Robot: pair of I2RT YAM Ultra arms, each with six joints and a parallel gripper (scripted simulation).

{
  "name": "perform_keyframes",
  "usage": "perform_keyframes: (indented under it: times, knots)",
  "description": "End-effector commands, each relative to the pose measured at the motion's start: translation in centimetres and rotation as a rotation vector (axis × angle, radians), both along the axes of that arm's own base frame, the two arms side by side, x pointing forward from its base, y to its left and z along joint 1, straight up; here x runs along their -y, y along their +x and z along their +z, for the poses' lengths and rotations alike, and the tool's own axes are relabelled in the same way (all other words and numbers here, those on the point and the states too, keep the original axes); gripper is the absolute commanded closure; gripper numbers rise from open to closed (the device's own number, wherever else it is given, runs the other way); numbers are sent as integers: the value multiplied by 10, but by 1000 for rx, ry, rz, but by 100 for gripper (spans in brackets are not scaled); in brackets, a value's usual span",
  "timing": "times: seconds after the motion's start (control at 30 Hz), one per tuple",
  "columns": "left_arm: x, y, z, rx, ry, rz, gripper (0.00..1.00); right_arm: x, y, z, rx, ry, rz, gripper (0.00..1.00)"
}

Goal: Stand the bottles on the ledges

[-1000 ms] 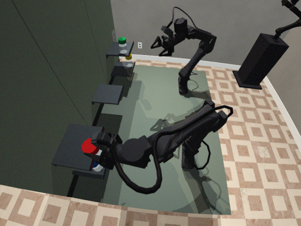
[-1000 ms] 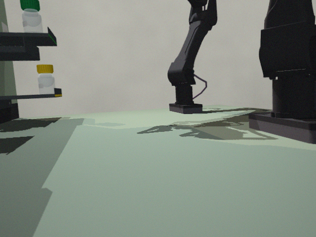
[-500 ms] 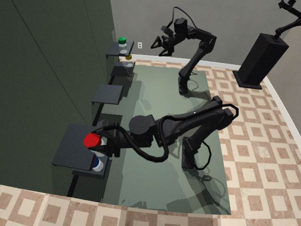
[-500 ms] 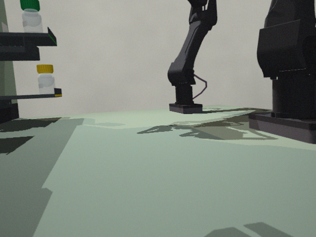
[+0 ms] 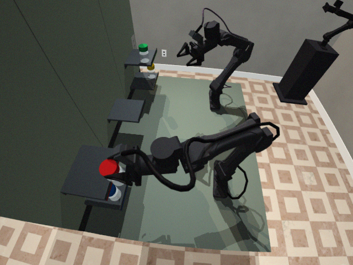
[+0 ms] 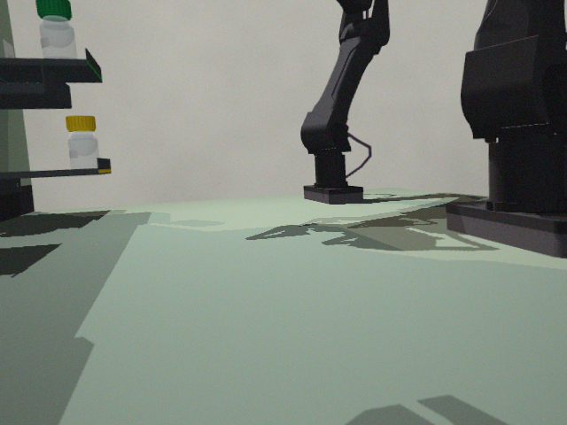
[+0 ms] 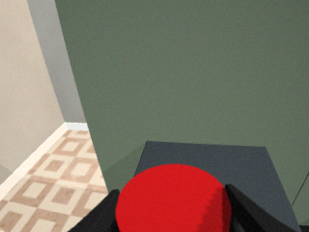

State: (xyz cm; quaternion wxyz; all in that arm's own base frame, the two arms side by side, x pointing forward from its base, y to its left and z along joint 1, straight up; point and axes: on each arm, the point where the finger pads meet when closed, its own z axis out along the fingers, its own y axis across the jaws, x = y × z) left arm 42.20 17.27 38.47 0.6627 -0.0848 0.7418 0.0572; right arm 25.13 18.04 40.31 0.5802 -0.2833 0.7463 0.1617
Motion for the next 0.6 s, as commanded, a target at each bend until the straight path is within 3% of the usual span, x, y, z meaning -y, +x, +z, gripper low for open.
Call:
perform_keyframes:
  times: [0.0,0.3,0.57]
  knots:
    - [7,-8,45,107,64,-1,51,2,-4,14,28,15,-1,13]
    - [7,-10,71,111,66,0,51,2,-4,14,28,15,-1,13]
    - [3,-2,71,120,72,13,51,2,-4,14,28,15,-1,13]
